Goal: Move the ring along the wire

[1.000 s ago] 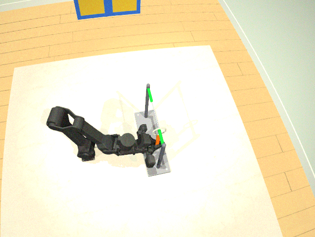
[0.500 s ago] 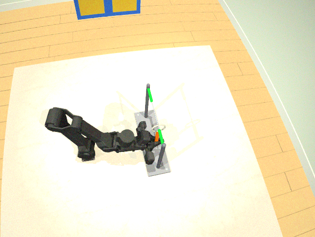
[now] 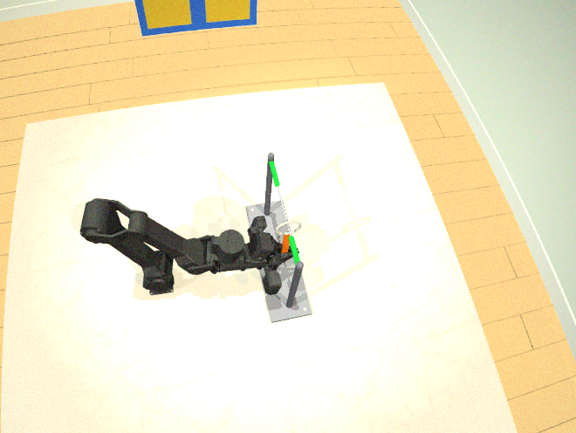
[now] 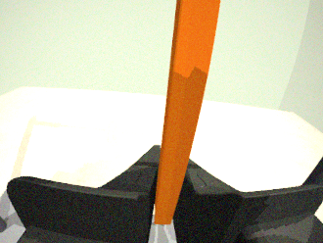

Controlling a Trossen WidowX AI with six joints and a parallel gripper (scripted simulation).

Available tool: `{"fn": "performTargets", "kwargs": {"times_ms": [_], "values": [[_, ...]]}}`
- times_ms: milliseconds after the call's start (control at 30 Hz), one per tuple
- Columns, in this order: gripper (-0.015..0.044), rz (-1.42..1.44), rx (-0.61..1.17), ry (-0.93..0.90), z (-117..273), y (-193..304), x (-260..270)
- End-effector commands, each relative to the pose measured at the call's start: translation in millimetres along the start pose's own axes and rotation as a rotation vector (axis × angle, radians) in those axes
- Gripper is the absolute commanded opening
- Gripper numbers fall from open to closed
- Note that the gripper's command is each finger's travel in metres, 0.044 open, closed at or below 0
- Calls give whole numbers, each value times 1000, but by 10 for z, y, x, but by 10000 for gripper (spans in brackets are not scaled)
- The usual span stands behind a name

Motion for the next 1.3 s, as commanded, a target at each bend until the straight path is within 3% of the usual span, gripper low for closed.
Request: {"fn": "performTargets", "kwargs": {"times_ms": [0,1267], "values": [[-150,-4,-1,5,2,-10,40],[-150,-7,1,-1,-5,-63,416]]}}
Point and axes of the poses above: the point midway between the two fingers, 35 mm back from their tips, its own z axis back along the fingers, its own x axis across the jaws, y = z × x, the point moved 6 cm from there along z, back along the fingers, and after that the axes turned 7 degrees about z, right-handed, at the moved point
